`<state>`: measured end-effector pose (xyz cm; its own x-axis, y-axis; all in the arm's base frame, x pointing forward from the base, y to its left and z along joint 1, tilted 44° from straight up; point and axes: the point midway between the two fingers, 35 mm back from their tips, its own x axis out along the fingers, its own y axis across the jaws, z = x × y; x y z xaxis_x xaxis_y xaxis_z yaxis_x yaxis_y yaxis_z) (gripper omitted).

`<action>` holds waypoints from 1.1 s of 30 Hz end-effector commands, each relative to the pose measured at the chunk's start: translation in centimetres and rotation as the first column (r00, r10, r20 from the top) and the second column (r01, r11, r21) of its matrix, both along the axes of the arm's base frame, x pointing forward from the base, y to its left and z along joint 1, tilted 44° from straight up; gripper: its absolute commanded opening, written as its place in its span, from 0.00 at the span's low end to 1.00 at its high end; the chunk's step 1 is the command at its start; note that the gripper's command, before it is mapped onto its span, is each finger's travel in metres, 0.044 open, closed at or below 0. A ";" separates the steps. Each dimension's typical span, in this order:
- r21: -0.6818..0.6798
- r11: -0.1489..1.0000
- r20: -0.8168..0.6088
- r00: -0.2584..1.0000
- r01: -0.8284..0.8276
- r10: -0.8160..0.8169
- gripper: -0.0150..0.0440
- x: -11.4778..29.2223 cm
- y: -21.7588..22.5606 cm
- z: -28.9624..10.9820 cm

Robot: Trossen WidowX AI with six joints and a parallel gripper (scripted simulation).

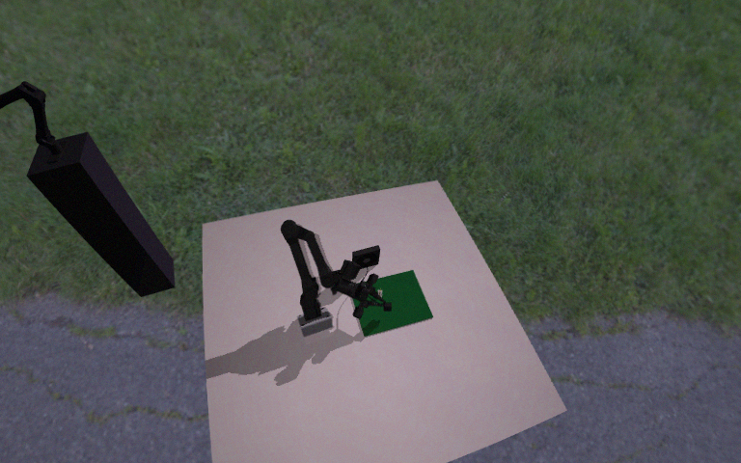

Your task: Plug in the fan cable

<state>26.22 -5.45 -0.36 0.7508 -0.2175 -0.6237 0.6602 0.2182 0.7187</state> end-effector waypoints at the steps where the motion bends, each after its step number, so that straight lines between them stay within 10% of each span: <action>1: 0.003 1.000 -0.003 1.000 0.004 -0.004 0.25 -0.1 0.3 -0.2; 33: 0.002 1.000 -0.002 1.000 0.000 0.000 0.25 -0.5 2.2 -1.2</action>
<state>25.76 -3.31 -1.60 0.7502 -0.2184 -0.6241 0.6608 0.2150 0.7191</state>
